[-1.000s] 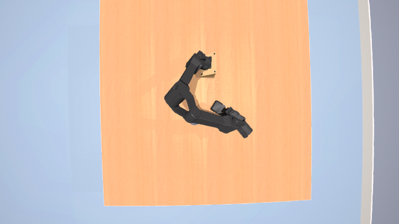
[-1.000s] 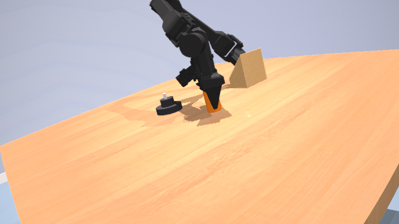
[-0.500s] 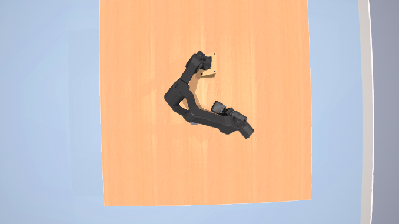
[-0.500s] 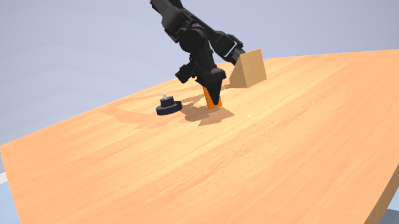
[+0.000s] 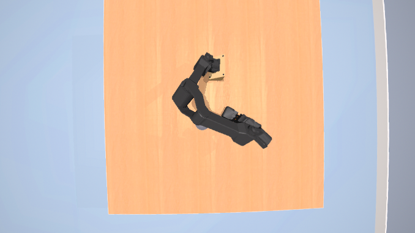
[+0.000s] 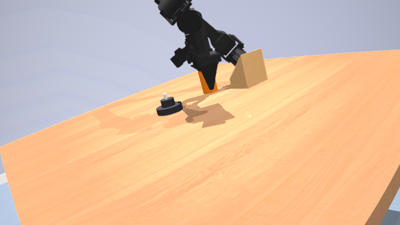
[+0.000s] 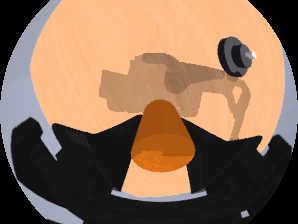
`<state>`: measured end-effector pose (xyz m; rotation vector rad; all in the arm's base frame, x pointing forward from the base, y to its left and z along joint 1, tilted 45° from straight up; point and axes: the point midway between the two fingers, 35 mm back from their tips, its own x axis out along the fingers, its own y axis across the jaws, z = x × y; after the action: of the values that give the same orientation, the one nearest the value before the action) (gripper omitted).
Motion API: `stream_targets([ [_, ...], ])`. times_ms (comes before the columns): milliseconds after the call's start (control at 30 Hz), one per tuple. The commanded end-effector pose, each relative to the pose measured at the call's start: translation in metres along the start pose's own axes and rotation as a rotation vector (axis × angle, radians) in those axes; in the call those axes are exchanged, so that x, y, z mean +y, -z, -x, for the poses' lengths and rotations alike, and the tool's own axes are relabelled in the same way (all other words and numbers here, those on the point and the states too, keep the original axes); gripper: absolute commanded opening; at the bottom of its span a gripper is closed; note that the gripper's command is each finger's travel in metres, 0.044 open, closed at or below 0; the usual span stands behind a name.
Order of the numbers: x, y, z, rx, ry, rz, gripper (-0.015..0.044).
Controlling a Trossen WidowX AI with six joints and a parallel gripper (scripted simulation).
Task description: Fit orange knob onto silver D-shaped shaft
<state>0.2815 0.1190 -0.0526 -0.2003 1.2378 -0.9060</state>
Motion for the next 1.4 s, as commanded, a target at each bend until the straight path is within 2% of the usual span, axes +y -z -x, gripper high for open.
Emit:
stream_targets([
  [0,0.003,0.0,0.017,-0.004,-0.01,-0.011,0.0],
  [700,0.002,0.0,0.082,-0.013,0.007,-0.035,0.0],
  [1367,-0.032,-0.042,0.072,-0.006,-0.007,-0.03,0.0],
])
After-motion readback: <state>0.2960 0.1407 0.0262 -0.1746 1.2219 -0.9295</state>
